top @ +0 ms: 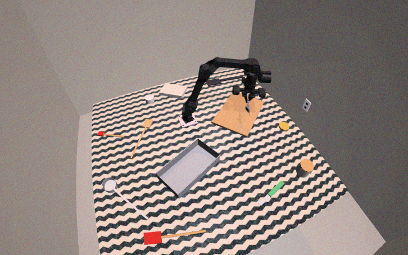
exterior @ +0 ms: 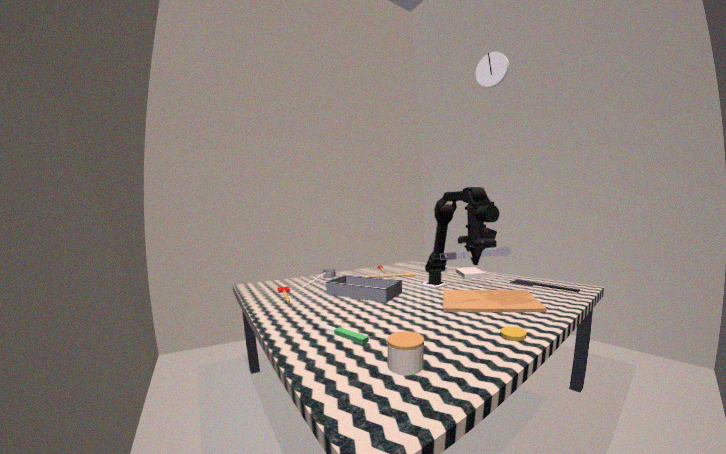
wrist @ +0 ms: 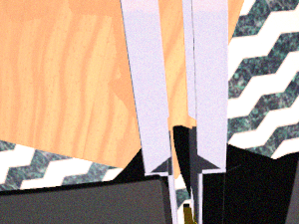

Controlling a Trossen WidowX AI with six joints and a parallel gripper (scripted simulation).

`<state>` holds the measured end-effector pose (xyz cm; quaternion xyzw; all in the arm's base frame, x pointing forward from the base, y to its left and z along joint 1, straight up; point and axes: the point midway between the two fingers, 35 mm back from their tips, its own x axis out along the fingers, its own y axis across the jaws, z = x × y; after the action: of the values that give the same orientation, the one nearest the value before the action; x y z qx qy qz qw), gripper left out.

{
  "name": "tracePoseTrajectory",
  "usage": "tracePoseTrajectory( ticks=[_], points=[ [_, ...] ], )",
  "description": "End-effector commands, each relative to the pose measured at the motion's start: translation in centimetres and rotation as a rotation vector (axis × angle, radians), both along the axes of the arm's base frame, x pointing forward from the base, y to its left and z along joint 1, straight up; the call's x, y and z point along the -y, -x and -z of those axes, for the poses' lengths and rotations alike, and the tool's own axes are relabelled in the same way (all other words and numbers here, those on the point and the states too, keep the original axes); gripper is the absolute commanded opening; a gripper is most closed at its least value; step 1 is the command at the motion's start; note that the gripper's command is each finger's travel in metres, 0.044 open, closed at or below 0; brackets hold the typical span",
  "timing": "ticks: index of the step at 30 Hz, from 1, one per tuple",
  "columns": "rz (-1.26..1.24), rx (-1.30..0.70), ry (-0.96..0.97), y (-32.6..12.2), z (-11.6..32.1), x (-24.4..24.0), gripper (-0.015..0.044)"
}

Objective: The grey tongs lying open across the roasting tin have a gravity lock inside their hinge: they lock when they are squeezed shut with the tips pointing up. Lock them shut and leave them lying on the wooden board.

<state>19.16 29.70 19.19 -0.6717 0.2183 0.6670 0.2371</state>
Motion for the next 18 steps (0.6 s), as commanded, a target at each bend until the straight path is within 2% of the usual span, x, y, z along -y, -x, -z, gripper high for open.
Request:
tracePoseTrajectory(
  ticks=[1,11,18],
  points=[
    [0.044,0.003,-0.010,2.1,-0.3,-0.9,-0.0150],
    [0.138,-0.004,-0.012,7.2,-0.2,-2.7,-0.0150],
    [0.144,-0.005,-0.012,7.5,-0.2,-2.8,-0.0150]
  ],
)
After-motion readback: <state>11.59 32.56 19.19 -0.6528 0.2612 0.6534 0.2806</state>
